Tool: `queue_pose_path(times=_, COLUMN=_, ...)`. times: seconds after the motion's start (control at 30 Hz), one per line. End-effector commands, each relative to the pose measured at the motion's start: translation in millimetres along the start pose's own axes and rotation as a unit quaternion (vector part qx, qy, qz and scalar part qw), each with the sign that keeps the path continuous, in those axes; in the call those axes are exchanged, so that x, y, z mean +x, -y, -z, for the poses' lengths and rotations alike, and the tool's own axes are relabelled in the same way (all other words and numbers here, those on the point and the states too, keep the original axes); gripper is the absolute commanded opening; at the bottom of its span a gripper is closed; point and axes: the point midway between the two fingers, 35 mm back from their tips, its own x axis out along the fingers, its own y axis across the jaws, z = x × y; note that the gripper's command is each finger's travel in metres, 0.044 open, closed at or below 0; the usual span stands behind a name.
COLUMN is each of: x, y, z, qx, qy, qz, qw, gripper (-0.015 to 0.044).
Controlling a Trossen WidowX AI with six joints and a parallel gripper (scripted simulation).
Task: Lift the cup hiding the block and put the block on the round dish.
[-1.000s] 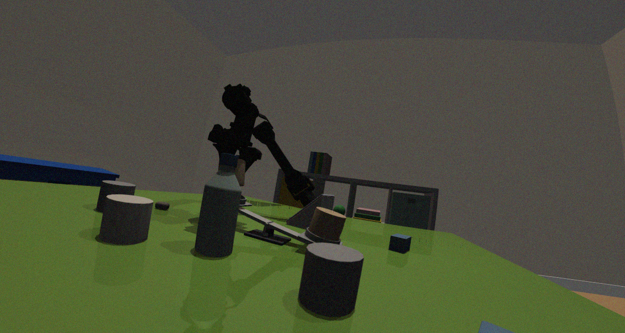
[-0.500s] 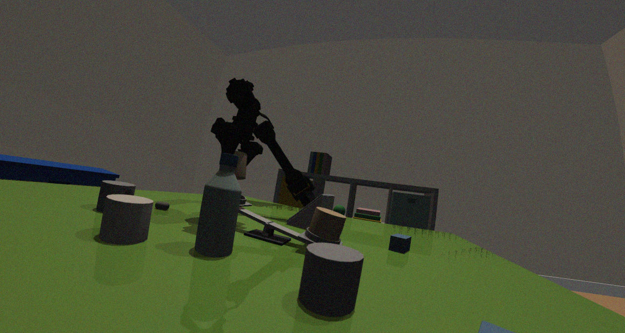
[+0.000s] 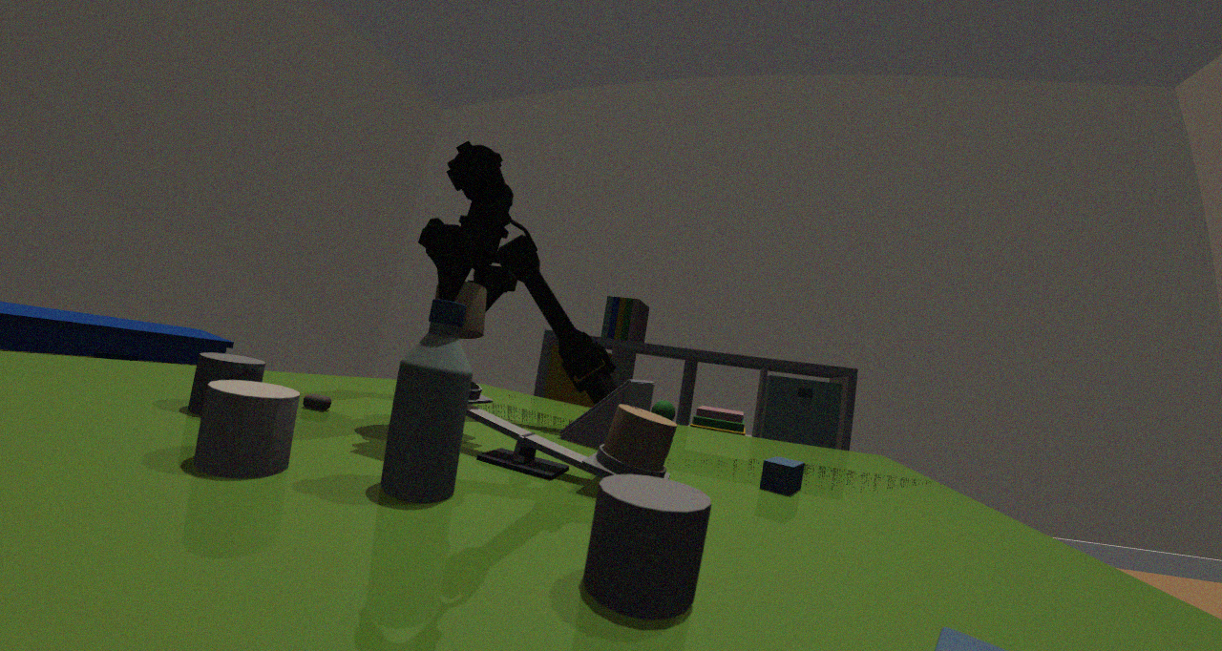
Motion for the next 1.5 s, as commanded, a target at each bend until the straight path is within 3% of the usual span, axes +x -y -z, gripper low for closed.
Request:
queue_pose_path(times=0.0, x=-7.5, y=-0.3, z=-0.1, qx=0.002, qy=-0.002, qz=-0.006, qw=1.000, gripper=0.0000)
queue_pose_path(times=1.47, x=-3.8, y=0.5, z=0.0, qx=-0.001, qy=0.000, qz=-0.002, qw=1.000, gripper=0.0000)
